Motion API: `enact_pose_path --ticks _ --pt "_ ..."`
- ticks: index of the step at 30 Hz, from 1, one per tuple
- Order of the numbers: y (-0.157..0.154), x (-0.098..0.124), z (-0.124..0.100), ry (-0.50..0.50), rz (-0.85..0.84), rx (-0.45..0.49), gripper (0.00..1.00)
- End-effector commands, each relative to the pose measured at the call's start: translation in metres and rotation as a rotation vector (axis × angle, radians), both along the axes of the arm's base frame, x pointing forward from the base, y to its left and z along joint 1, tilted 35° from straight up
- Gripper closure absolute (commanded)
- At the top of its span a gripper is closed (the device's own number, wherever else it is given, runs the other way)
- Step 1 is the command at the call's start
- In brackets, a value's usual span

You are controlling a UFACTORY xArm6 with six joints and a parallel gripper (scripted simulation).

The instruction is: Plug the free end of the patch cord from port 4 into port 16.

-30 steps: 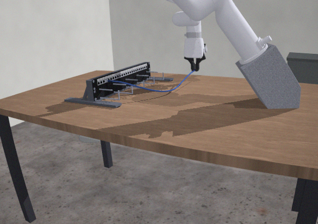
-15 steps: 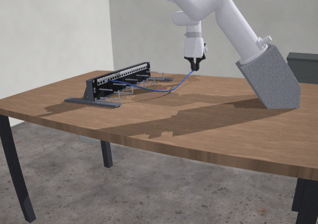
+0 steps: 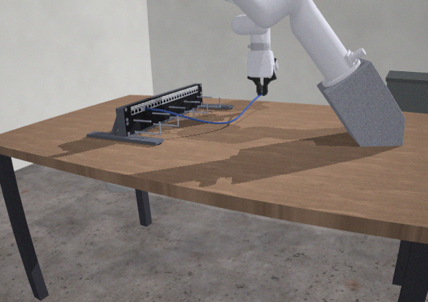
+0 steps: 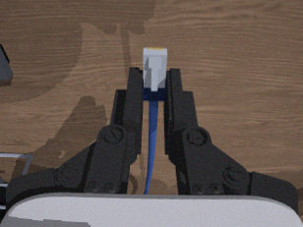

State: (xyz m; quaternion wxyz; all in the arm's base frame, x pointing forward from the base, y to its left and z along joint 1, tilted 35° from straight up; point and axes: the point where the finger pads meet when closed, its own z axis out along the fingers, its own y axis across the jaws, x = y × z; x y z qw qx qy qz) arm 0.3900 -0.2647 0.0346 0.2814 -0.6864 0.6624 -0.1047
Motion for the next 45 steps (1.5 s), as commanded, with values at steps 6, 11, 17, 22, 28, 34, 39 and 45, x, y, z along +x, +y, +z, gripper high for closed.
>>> enact_pose_path --ticks 6,11,17,22,28,34,39,45 --pt "0.004 0.003 0.006 -0.013 0.035 -0.025 1.00" --pt "0.012 0.008 0.014 -0.031 0.096 -0.062 1.00" --pt "0.027 0.016 0.029 -0.064 0.209 -0.133 1.00" --pt "0.038 0.022 0.038 -0.086 0.283 -0.179 1.00" --pt "0.062 0.035 0.061 -0.138 0.460 -0.289 1.00" --pt "0.091 0.050 0.089 -0.199 0.669 -0.419 1.00" --pt "0.106 0.058 0.103 -0.231 0.779 -0.488 1.00" --pt "0.134 0.074 0.130 -0.293 0.988 -0.618 1.00"
